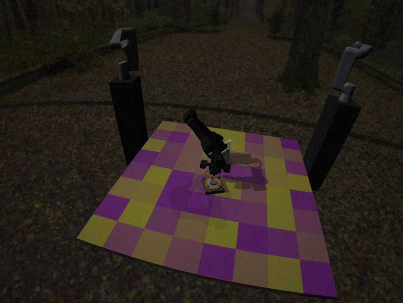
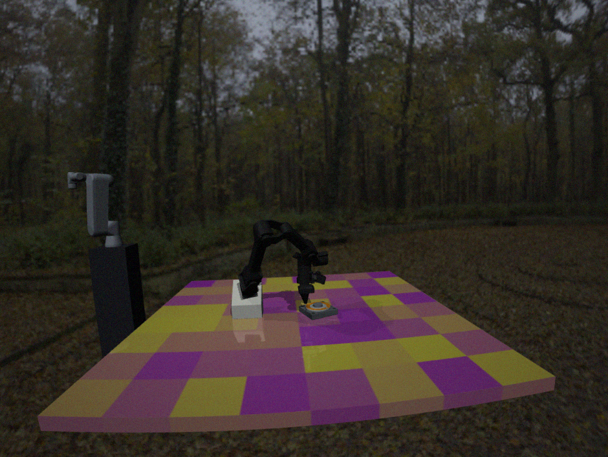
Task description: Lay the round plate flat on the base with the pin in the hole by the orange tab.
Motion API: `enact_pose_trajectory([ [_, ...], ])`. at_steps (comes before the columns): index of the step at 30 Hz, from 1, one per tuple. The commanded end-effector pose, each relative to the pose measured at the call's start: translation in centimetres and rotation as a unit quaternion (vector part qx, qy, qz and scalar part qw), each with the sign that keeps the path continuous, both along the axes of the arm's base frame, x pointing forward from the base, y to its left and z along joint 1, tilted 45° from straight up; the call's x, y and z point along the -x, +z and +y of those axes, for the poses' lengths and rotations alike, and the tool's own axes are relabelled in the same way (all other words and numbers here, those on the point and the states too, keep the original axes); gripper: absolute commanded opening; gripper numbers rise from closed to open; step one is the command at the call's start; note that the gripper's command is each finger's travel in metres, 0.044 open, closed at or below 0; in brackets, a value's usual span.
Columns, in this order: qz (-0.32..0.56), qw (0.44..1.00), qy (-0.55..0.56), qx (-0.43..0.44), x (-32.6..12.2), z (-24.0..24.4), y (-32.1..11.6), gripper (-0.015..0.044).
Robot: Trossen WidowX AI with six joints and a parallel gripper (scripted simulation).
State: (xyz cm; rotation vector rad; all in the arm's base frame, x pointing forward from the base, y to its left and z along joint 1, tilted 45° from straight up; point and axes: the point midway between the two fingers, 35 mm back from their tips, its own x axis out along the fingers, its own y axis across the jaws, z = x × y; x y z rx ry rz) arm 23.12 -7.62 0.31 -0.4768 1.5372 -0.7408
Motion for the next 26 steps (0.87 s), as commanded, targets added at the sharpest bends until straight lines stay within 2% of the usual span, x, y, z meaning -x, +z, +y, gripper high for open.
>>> enact_pose_trajectory([
  [1, -0.001, 1.0, 0.001, 0.001, -0.2, 0.6, 0.7, 0.0],
  [8, -0.001, 1.0, 0.001, 0.001, -0.2, 2.9, 3.2, 0.0],
  [26, 0.001, 1.0, 0.003, 0.003, -0.2, 2.4, 2.6, 0.0],
])
